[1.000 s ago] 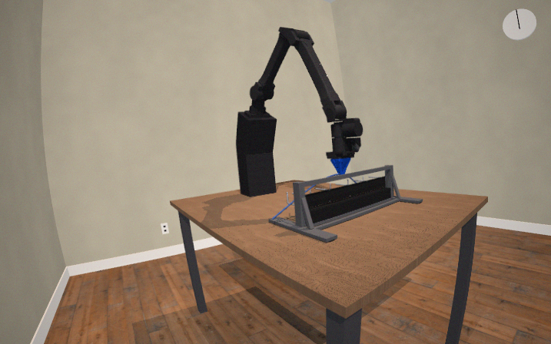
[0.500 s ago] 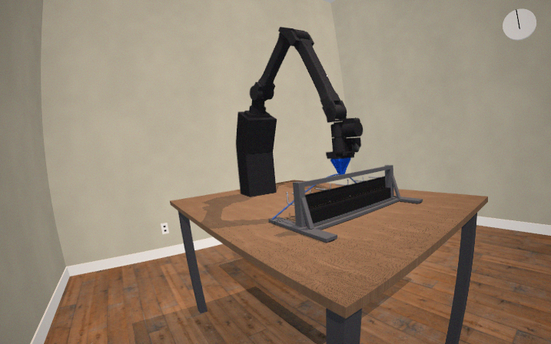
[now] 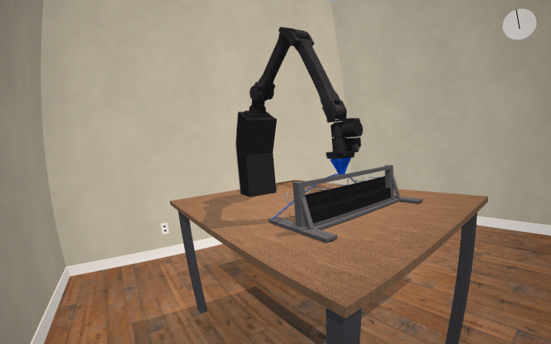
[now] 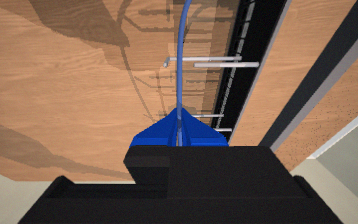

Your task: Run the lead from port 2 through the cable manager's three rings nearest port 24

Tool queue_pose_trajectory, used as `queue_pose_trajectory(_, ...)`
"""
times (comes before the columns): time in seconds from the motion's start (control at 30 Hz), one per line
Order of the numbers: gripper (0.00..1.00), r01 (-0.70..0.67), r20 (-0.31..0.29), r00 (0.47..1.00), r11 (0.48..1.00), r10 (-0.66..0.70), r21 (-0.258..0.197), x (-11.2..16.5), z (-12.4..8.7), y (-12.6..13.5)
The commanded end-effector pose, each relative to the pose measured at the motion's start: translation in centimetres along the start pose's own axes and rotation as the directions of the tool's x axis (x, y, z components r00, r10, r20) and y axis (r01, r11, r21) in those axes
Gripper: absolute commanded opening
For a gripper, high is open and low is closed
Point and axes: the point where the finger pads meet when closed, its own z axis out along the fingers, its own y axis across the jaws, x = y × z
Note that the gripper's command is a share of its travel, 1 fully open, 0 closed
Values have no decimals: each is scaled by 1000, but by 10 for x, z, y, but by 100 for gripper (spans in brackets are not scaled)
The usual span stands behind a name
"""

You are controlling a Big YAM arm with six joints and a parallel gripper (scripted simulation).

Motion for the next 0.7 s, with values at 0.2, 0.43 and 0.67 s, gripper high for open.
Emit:
queue_pose_trajectory(0.2, 0, -2, 7, 1000, 999, 2, 52, -2, -5, -26)
queue_pose_trajectory(0.43, 0, -2, 6, 1000, 999, 2, 52, -1, -2, -26)
queue_pose_trajectory(0.67, 0, -2, 3, 1000, 999, 2, 35, 2, 13, -19)
